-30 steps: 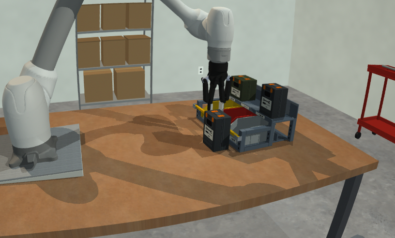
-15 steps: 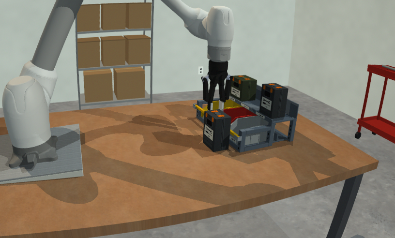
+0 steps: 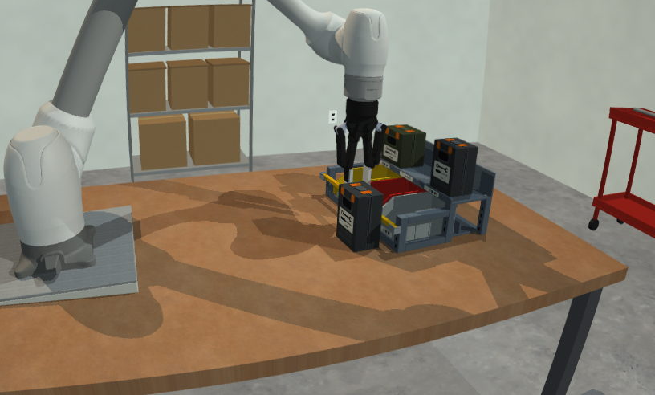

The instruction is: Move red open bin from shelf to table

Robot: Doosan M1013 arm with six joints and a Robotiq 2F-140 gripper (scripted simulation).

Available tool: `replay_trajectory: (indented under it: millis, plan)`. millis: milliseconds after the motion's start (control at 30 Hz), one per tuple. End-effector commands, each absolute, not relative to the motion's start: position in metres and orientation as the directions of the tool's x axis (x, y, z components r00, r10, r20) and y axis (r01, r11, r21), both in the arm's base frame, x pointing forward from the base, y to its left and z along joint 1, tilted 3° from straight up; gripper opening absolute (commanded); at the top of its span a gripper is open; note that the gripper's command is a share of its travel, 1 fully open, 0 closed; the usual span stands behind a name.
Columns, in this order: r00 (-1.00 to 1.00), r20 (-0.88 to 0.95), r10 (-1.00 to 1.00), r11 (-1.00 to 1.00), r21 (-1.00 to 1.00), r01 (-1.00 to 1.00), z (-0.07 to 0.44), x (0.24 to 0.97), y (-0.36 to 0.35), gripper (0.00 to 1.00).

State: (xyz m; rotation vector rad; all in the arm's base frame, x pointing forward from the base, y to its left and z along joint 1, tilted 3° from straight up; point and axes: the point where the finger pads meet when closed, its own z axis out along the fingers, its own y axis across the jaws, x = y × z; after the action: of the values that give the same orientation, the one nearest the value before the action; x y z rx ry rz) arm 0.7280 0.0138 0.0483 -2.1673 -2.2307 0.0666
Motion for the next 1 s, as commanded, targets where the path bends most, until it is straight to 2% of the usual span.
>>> replay_trajectory:
  millis: [0,967]
  plan:
    - [-0.029,-0.008,1.0,0.029,-0.052,0.998,0.0492,0.7281,0.0138,0.28]
    - [-0.029,-0.008,1.0,0.029,-0.052,0.998,0.0404,0.7276,0.0137,0.28]
